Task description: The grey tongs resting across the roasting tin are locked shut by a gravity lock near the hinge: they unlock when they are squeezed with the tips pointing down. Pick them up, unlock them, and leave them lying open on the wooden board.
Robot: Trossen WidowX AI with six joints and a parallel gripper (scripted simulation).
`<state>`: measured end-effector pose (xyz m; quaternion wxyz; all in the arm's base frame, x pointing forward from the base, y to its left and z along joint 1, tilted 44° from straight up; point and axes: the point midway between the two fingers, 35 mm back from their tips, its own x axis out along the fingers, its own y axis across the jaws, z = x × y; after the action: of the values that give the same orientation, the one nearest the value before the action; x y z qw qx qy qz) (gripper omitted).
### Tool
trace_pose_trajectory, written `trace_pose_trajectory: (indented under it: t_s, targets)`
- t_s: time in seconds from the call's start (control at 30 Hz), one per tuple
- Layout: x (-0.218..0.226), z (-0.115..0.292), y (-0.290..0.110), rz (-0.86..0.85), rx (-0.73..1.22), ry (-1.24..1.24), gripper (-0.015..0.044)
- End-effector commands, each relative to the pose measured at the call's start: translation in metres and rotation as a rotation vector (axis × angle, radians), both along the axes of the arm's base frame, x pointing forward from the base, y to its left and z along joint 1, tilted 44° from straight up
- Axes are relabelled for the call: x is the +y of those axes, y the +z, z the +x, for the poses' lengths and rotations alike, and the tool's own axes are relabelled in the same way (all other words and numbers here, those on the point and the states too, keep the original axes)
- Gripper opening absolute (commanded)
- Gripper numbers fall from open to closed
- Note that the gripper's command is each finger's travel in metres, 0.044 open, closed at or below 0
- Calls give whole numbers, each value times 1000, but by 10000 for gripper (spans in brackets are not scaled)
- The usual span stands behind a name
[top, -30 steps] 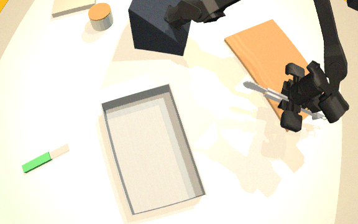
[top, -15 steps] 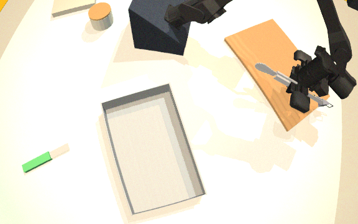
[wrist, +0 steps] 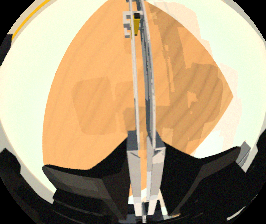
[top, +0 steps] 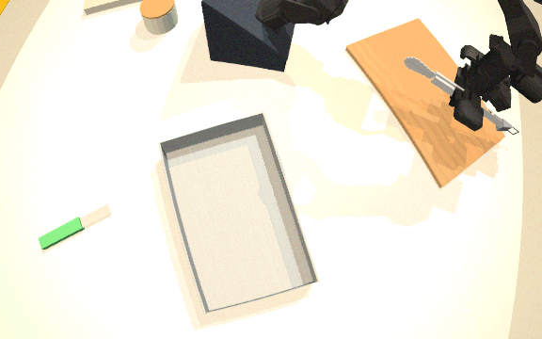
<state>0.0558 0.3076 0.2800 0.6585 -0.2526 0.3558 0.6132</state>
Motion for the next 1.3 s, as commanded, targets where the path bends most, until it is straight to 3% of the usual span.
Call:
trace_pose_trajectory:
  t_s: [0.0,0.6,0.93,1.27]
  targets:
    - [0,-13,8,23,10,-20,-150]
    - [-10,-78,37,112,108,-90,-150]
    - [-11,-83,40,131,111,-89,-150]
    - [3,-95,54,360,-2,-14,-150]
